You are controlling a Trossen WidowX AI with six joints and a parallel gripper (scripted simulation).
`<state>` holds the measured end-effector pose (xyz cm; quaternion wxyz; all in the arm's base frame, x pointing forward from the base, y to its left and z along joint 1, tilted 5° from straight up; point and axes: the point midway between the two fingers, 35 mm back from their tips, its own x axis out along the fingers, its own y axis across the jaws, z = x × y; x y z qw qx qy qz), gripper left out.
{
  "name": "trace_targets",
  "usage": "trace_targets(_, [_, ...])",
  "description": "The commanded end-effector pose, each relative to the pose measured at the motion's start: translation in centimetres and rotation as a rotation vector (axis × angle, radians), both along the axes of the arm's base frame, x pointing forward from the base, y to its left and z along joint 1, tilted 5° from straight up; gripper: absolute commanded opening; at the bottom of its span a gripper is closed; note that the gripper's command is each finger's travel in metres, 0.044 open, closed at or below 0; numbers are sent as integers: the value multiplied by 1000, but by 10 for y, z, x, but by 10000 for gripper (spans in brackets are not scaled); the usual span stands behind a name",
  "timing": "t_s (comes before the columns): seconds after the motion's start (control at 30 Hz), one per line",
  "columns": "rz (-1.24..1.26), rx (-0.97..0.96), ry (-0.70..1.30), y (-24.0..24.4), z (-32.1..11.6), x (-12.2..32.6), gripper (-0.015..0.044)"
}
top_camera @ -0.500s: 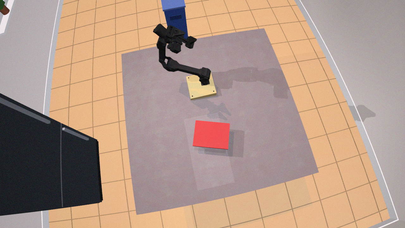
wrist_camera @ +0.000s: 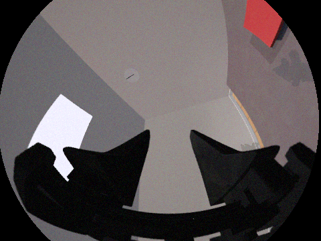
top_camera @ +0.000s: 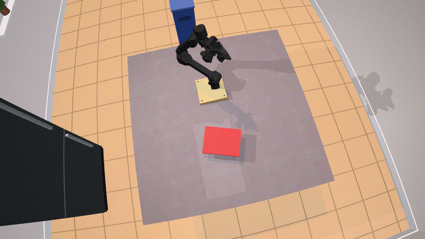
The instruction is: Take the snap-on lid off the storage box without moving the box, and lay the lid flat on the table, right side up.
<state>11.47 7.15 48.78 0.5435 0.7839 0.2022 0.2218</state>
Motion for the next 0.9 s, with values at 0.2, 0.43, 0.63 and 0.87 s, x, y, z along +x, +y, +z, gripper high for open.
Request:
trace_targets(0.2, [-290,-226,247,31,-97,93,235])
trace_targets(0.43, [-505,-388,463,11,-188,150,235])
trace_targets(0.63, [-648,-467,632,-19,-256,171,235])
trace_targets(0.87, [-757,-522,772,-48,-309,175,235])
